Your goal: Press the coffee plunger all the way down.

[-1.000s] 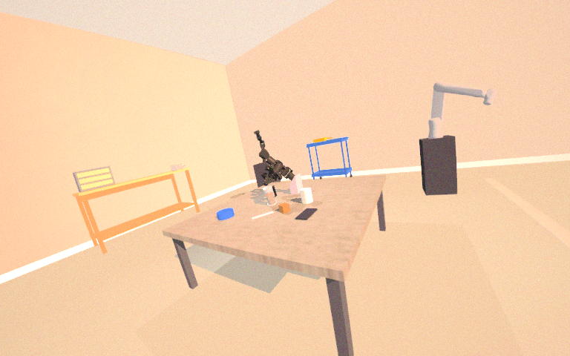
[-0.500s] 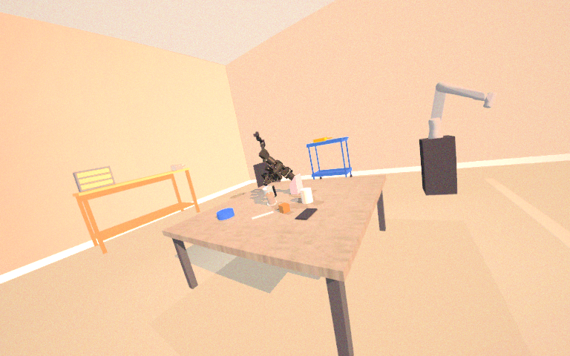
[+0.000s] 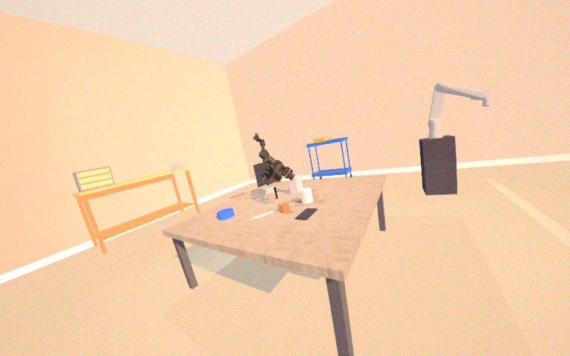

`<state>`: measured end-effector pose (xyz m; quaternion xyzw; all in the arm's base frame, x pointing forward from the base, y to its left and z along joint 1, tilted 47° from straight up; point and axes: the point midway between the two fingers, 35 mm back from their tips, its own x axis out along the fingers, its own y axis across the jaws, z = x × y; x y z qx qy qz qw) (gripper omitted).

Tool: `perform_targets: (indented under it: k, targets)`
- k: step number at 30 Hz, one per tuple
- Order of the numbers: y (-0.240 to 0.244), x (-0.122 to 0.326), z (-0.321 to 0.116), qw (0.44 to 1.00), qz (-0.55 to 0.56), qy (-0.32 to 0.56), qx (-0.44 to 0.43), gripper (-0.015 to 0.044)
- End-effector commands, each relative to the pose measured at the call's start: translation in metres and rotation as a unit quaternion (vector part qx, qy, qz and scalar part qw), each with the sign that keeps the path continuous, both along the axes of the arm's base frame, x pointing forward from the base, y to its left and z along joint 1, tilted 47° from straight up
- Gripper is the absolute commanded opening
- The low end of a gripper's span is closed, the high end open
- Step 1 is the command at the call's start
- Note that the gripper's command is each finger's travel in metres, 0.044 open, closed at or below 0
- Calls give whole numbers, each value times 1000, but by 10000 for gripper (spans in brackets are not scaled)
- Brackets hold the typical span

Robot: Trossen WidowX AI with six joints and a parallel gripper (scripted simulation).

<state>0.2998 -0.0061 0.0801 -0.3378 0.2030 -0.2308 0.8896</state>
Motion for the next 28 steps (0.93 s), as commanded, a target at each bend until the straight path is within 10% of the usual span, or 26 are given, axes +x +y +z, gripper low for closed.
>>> perform_targets:
  k: [1,28]
  targets:
    - [0,0,0,1000,1,0,2,440]
    - [52,-35,61,1000,-4,7,-4,440]
